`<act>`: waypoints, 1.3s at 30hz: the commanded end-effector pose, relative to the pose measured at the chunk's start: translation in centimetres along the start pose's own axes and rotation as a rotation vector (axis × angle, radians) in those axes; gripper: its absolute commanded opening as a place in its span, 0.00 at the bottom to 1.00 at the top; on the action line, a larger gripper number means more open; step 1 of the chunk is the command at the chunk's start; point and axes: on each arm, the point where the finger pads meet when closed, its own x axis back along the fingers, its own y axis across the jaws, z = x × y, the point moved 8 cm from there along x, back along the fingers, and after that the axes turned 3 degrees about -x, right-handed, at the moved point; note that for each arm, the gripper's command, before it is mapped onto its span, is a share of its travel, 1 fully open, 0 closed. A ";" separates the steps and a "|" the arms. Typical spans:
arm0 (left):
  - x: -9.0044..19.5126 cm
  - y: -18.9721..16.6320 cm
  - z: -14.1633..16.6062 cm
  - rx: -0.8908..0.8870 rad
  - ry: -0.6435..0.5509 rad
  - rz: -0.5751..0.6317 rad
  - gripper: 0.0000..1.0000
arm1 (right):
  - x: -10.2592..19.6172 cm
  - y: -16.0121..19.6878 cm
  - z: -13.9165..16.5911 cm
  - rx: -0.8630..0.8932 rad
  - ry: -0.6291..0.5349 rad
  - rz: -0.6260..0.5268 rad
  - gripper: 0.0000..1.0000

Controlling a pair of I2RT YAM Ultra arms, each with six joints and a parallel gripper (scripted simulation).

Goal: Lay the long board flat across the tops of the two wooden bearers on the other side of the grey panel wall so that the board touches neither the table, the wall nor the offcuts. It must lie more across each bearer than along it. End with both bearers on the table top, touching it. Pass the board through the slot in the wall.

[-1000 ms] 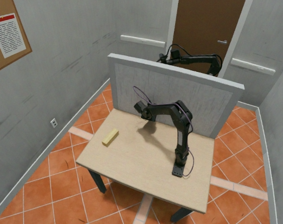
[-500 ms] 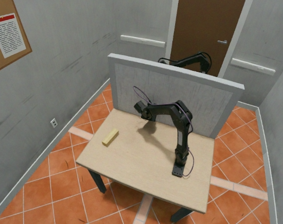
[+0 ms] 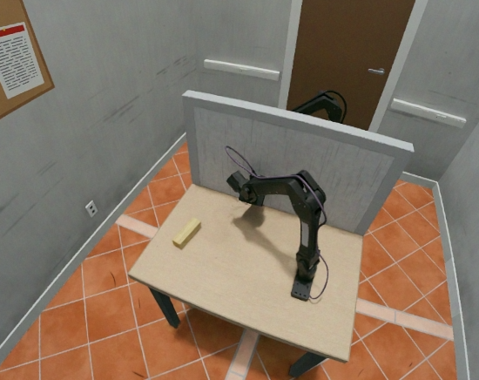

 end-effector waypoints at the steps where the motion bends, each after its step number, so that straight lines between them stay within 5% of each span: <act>1: 1.1 1.1 -3.0 -0.064 -0.077 -0.037 0.00 | 0.2 0.2 -1.6 0.061 -0.047 -0.049 0.76; 20: 1.1 1.1 -3.0 -0.064 -0.077 -0.037 0.00 | 1.0 -0.1 -1.9 0.055 -0.061 -0.014 0.76; 25: 1.1 1.1 -3.0 -0.064 -0.077 -0.037 0.00 | -1.7 1.0 0.4 -0.003 -0.030 -0.079 0.76; 39: 1.1 1.1 -3.0 -0.064 -0.077 -0.037 0.00 | -1.1 0.3 -2.2 0.069 -0.060 -0.022 0.76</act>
